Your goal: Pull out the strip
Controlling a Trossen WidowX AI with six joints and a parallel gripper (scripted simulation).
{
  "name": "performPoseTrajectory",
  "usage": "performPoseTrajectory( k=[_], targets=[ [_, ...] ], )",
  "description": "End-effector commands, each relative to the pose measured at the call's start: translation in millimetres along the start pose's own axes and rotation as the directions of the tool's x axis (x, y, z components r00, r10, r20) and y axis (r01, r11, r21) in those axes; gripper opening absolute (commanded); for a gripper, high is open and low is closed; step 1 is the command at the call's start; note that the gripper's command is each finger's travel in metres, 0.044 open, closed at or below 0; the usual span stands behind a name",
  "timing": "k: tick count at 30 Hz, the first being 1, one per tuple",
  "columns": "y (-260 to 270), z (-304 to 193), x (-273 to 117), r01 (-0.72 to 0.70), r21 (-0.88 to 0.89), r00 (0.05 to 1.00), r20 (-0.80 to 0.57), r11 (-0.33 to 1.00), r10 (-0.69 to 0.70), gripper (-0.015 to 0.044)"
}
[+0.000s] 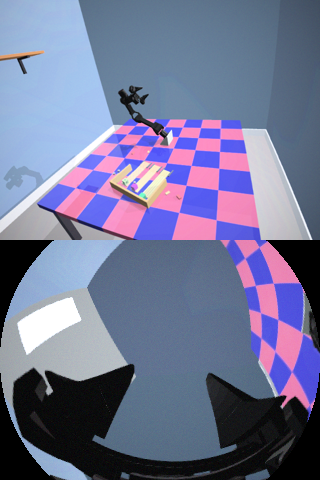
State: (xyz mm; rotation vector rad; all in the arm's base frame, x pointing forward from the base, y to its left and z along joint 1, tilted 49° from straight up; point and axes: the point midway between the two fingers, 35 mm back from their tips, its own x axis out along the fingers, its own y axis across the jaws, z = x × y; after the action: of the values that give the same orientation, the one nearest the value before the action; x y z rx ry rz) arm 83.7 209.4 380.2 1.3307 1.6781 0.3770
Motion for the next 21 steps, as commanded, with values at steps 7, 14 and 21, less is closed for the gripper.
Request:
performPoseTrajectory(
  k=[7,14,21],
  targets=[
    [7.7,158.3,62.4,0.242,-0.343,0.849,0.528,0.908,-0.027,0.04],
    [-15.8,256.2,74.7,0.591,-0.38,0.604,0.793,0.712,-0.077,0.04],
    [-47.4,320.5,67.7,0.849,-0.26,0.349,0.93,0.46,-0.118,0.04]
  ],
)
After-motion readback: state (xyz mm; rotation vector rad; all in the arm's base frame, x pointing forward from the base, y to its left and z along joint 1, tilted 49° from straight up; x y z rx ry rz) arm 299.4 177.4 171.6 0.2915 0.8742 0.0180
